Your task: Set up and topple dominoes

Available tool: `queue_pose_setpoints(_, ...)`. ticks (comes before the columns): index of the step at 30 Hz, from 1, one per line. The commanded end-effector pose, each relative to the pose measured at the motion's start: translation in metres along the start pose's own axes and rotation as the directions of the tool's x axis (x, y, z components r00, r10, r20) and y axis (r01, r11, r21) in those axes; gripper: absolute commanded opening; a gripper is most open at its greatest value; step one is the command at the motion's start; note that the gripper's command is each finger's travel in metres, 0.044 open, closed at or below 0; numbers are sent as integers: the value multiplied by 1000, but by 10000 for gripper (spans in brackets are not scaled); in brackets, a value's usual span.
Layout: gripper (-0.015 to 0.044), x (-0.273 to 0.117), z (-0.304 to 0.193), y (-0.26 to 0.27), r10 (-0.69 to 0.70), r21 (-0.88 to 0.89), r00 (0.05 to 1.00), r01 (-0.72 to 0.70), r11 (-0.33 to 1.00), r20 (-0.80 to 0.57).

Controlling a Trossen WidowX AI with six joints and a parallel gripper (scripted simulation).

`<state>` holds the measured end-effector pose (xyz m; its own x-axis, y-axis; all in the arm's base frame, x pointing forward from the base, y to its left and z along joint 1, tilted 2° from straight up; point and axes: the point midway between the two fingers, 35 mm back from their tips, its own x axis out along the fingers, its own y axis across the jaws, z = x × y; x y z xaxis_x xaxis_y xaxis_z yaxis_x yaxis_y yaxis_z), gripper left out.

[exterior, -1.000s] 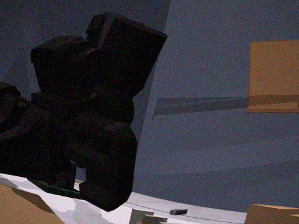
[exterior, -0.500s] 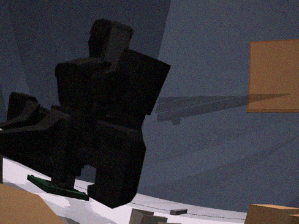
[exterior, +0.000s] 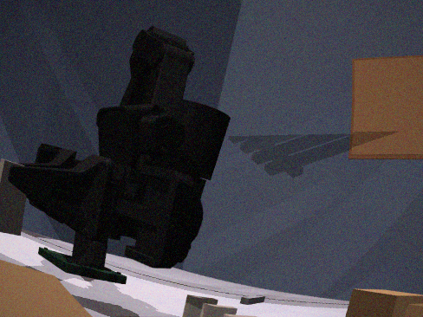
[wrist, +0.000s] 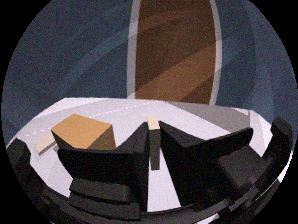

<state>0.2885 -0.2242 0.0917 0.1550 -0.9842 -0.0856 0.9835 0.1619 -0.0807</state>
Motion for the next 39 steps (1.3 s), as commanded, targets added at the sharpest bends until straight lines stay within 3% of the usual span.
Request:
queue_pose_setpoints(1,23,-9,1,-10,-25,18,999,24,1000,27)
queue_pose_setpoints(10,23,-30,5,-38,-88,79,993,82,993,74)
queue_pose_setpoints(27,23,-31,4,-38,-90,81,993,84,993,74)
queue_pose_setpoints(39,23,-23,-34,-34,-93,81,995,90,993,35)
